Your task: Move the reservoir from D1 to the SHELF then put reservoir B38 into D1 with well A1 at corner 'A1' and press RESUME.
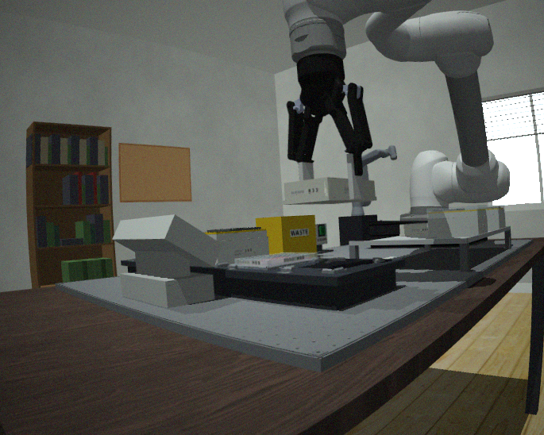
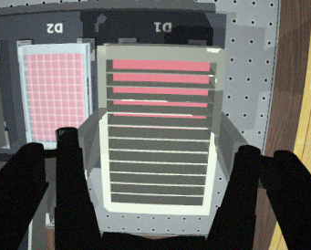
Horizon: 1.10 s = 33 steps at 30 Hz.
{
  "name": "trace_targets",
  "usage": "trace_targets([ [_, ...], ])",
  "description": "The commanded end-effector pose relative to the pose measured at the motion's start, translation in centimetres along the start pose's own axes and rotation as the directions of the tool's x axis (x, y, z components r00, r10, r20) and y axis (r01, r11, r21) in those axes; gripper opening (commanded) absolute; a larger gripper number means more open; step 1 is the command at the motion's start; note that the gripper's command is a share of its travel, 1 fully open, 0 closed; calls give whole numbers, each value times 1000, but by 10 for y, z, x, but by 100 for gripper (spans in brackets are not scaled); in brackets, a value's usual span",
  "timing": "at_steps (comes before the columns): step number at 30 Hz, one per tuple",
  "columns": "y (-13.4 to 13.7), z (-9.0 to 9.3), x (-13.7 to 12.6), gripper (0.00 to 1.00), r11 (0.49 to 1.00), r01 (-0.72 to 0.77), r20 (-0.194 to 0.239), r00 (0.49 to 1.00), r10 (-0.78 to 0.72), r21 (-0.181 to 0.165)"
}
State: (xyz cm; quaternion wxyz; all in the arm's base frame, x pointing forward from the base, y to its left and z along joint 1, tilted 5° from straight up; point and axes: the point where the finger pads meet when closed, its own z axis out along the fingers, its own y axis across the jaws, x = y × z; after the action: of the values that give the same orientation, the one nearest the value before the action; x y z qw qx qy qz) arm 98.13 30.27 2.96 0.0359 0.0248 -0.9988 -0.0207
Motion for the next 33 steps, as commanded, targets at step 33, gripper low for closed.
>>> trace_targets([
  [33,0,-53,0,0,1000,0,0,1000,0,0],
])
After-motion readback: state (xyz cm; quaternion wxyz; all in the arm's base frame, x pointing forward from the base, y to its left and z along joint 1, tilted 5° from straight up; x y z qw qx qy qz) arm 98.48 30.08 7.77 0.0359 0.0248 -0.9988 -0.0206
